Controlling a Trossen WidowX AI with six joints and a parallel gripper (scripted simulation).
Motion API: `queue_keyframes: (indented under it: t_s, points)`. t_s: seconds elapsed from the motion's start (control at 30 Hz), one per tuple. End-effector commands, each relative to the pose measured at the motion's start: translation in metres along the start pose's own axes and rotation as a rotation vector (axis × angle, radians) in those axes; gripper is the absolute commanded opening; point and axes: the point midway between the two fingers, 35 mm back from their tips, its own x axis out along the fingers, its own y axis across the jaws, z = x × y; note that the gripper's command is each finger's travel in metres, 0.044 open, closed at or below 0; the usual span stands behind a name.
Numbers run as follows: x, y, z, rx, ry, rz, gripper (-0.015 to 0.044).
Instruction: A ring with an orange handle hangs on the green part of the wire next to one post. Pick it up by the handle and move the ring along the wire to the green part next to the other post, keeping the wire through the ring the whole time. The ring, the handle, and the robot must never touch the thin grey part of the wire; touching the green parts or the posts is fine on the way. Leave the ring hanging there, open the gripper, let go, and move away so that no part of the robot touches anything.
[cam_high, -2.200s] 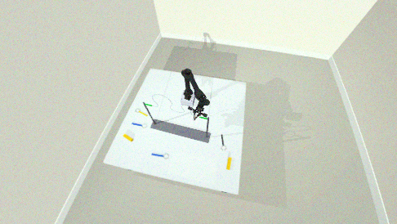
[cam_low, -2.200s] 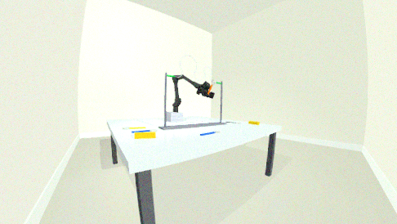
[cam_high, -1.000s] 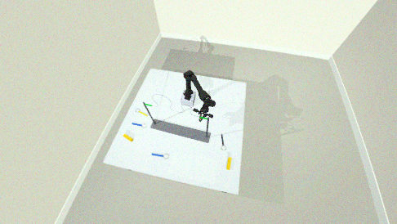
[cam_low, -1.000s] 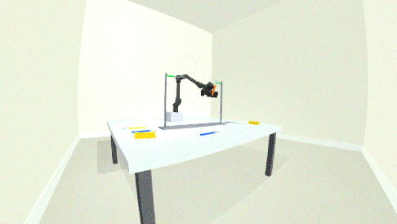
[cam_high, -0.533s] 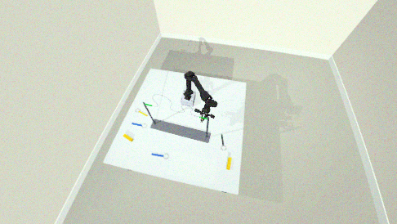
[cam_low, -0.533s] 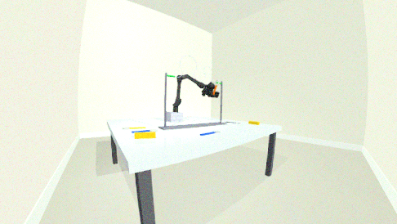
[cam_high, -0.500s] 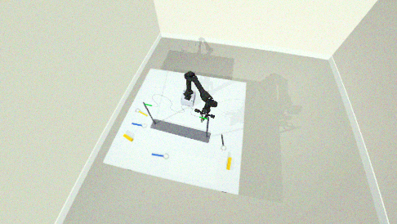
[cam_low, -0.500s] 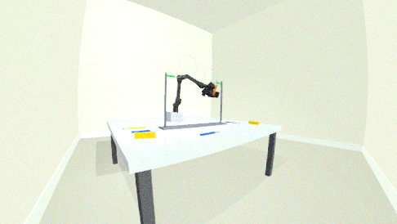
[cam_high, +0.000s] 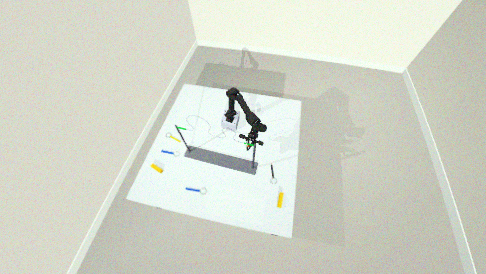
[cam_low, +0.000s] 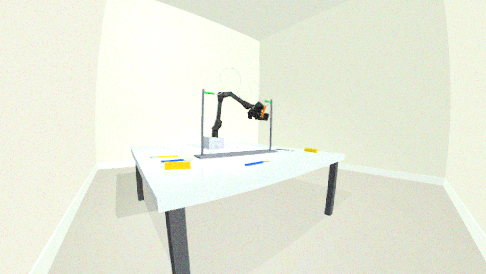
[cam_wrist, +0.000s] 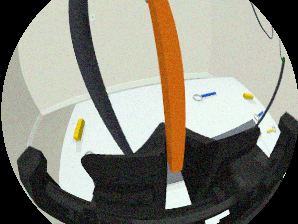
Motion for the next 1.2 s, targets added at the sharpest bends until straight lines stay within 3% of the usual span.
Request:
queue_keyframes:
  t_s: [0.0, 0.77, 1.17]
  points:
    - [0.0026, -0.0016, -0.0071, -0.009, 0.005, -0.008, -0.0150]
    - [0.0026, -0.0016, -0.0071, -0.009, 0.005, -0.008, -0.0150]
    - [-0.0004, -0.0005, -0.0060, -0.009, 0.006, -0.005, 0.0160]
